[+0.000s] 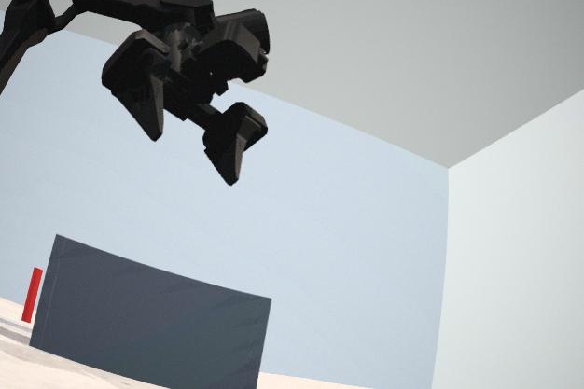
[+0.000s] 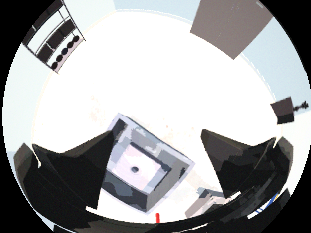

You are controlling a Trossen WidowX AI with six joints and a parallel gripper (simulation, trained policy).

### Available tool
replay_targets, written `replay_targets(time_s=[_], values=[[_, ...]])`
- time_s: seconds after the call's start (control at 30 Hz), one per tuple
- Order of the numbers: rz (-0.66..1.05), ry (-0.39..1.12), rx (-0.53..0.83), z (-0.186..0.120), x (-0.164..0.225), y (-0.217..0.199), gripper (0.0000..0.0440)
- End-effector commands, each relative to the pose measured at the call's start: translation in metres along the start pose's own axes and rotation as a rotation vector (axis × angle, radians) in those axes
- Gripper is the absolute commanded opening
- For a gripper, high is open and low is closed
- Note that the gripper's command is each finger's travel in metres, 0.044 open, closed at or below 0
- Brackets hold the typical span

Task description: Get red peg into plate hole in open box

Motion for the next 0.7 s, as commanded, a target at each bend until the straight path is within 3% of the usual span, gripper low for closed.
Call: replay_targets(time_s=[0.0, 0.3, 0.67], values=[[-0.055, 0.047, -0.004, -0.015, 0.033, 0.012, 0.044], [-0.165, 0.175, 0.028, -0.047, 0.112, 0.018, 0.044], [-0.238, 0.301, 0.144, -0.078, 0.191, -0.009, 0.044]])
Point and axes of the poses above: the point midway between the two fingers, 35 mm back from their tips, its own z axis out along the fingers, its own y axis across the jaws, x = y × z, the point moved 2 cm from there along -z, back along the fingers, and after that the axes turned 15 degrees about z, right-handed, at the moved point
